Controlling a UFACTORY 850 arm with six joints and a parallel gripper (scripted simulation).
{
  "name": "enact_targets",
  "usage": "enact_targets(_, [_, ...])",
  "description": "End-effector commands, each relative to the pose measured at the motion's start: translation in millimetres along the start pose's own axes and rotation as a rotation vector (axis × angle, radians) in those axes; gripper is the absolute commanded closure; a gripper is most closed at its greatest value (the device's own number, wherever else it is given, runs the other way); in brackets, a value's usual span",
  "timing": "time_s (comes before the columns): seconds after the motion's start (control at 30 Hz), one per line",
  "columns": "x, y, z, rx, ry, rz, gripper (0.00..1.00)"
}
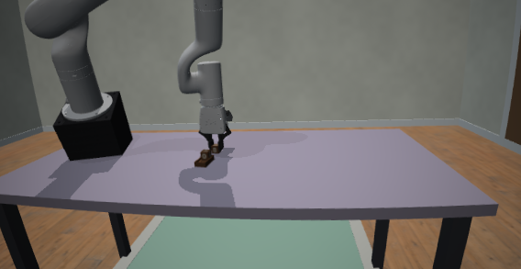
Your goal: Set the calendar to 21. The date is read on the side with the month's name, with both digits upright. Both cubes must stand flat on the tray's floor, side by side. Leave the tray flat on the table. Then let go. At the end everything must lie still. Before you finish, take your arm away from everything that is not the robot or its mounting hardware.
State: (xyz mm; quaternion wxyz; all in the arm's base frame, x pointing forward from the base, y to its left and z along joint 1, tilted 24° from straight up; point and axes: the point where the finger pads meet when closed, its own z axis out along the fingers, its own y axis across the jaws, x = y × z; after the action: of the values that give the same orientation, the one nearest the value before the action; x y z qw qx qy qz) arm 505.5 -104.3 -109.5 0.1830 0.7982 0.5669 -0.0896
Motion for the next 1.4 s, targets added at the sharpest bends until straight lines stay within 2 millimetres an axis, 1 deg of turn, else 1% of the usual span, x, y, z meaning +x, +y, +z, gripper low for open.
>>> enact_targets(0.0, [0.3, 0.7, -0.5, -0.001, 0.000, 0.000, 0.73])
enact_targets(0.23, [0.3, 0.7, -0.5, -0.001, 0.000, 0.000, 0.73])
enact_targets(0.27, [0.3, 0.7, -0.5, -0.001, 0.000, 0.000, 0.69])
enact_targets(0.33, [0.3, 0.7, -0.5, -0.001, 0.000, 0.000, 0.69])
enact_targets(0.37, [0.3, 0.7, -0.5, -0.001, 0.000, 0.000, 0.65])
enact_targets(0.43, [0.3, 0.7, -0.5, -0.001, 0.000, 0.000, 0.65])
enact_targets(0.47, [0.3, 0.7, -0.5, -0.001, 0.000, 0.000, 0.61])
enact_targets(0.53, [0.3, 0.7, -0.5, -0.001, 0.000, 0.000, 0.61])
enact_targets(0.57, [0.3, 0.7, -0.5, -0.001, 0.000, 0.000, 0.57])
enact_targets(0.63, [0.3, 0.7, -0.5, -0.001, 0.000, 0.000, 0.57])
enact_targets(0.67, [0.3, 0.7, -0.5, -0.001, 0.000, 0.000, 0.53])
enact_targets(1.1, [0.3, 0.7, -1.4, -0.001, 0.000, 0.000, 0.53])
enact_targets(1.27, [0.3, 0.7, -13.5, -0.001, 0.000, 0.000, 0.53])
enact_targets(1.33, [0.3, 0.7, -13.5, -0.001, 0.000, 0.000, 0.53])
enact_targets(1.37, [0.3, 0.7, -17.7, -0.001, 0.000, 0.000, 0.53])
